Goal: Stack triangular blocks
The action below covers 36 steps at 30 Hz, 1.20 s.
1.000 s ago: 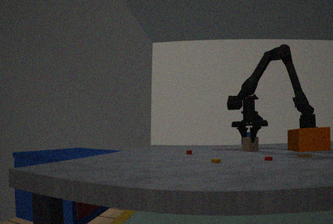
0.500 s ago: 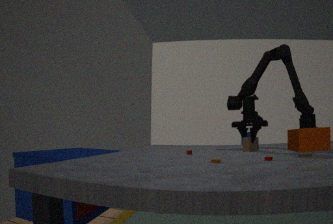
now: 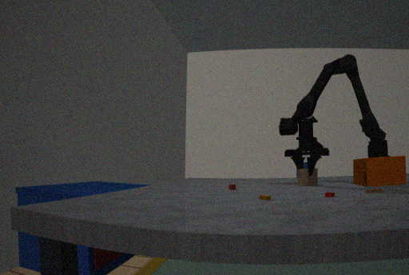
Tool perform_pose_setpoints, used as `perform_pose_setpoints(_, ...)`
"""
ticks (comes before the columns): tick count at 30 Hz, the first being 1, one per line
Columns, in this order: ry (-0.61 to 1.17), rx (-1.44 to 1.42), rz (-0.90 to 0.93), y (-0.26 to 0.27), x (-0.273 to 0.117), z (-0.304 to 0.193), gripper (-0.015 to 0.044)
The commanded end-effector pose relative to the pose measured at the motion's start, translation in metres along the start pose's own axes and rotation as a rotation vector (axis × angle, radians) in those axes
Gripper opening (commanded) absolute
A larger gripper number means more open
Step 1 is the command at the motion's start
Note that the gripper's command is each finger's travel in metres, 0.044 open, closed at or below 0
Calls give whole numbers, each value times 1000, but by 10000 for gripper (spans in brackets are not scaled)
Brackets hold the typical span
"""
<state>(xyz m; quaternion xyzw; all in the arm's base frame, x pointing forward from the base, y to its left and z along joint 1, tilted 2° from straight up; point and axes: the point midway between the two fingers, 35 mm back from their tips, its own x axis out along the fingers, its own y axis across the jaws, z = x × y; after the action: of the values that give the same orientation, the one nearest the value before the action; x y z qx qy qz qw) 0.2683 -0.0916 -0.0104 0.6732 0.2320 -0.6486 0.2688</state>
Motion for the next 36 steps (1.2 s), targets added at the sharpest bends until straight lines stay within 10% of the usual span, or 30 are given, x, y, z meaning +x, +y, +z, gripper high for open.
perform_pose_setpoints(1, -1, -2, 1, 0, 0, 0, 0)
perform_pose_setpoints(19, 0, 0, 0, 0, 0, 0, 440)
perform_pose_setpoints(29, 0, 0, 0, 1, -3, 0, 440)
perform_pose_setpoints(36, 1, 0, 0, 2, -100, -1, 440)
